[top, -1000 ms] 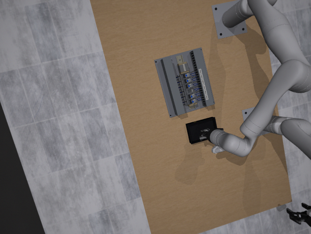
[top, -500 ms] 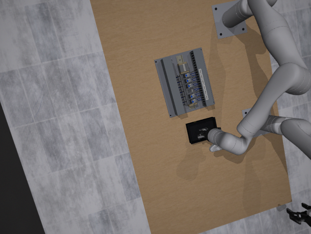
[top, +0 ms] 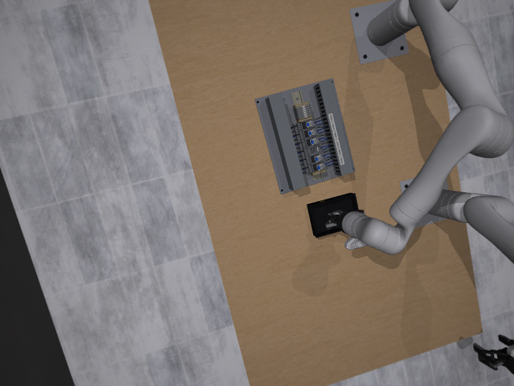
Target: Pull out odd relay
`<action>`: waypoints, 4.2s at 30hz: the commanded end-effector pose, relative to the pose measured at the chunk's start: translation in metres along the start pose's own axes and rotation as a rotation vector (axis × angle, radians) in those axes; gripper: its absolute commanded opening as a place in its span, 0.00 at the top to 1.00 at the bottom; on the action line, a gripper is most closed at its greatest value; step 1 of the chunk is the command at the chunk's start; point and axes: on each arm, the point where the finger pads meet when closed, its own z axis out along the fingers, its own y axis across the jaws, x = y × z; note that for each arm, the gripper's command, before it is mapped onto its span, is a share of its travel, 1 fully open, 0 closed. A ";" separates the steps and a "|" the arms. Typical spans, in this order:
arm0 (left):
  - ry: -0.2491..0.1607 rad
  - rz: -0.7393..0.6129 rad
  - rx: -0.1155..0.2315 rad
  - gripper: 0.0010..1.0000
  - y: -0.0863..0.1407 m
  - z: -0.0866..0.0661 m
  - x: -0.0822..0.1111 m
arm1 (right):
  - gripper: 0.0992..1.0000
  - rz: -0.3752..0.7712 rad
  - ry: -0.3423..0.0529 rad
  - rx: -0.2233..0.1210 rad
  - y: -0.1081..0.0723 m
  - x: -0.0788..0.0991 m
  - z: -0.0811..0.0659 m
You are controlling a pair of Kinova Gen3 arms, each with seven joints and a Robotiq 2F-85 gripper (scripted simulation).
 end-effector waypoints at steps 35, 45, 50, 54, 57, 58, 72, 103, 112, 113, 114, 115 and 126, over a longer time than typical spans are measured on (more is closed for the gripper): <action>-0.002 0.000 0.000 0.00 0.000 -0.001 0.000 | 1.00 0.000 0.003 -0.001 0.000 0.001 -0.001; -0.002 0.000 0.000 0.00 0.000 -0.001 0.000 | 0.39 0.000 0.003 -0.001 0.000 0.001 -0.001; -0.002 0.000 0.000 0.00 0.000 -0.001 0.000 | 0.39 0.000 0.003 -0.001 0.000 0.001 -0.001; -0.002 0.000 0.000 0.00 0.000 -0.001 0.000 | 0.39 0.000 0.003 -0.001 0.000 0.001 -0.001; -0.002 0.000 0.000 0.00 0.000 -0.001 0.000 | 0.39 0.000 0.003 -0.001 0.000 0.001 -0.001; -0.002 0.000 0.000 0.00 0.000 -0.001 0.000 | 0.39 0.000 0.003 -0.001 0.000 0.001 -0.001; -0.002 0.000 0.000 0.00 0.000 -0.001 0.000 | 0.39 0.000 0.003 -0.001 0.000 0.001 -0.001; -0.002 0.000 0.000 0.00 0.000 -0.001 0.000 | 0.39 0.000 0.003 -0.001 0.000 0.001 -0.001; -0.002 0.000 0.000 0.00 0.000 -0.001 0.000 | 0.39 0.000 0.003 -0.001 0.000 0.001 -0.001; -0.002 0.000 0.000 0.00 0.000 -0.001 0.000 | 0.39 0.000 0.003 -0.001 0.000 0.001 -0.001; -0.002 0.000 0.000 0.00 0.000 -0.001 0.000 | 0.39 0.000 0.003 -0.001 0.000 0.001 -0.002; -0.002 0.000 0.000 0.00 0.000 -0.001 0.000 | 0.39 0.000 0.003 -0.001 0.000 0.001 -0.002; -0.002 0.000 0.000 0.00 0.000 -0.001 0.000 | 0.39 0.000 0.003 -0.001 0.000 0.001 -0.002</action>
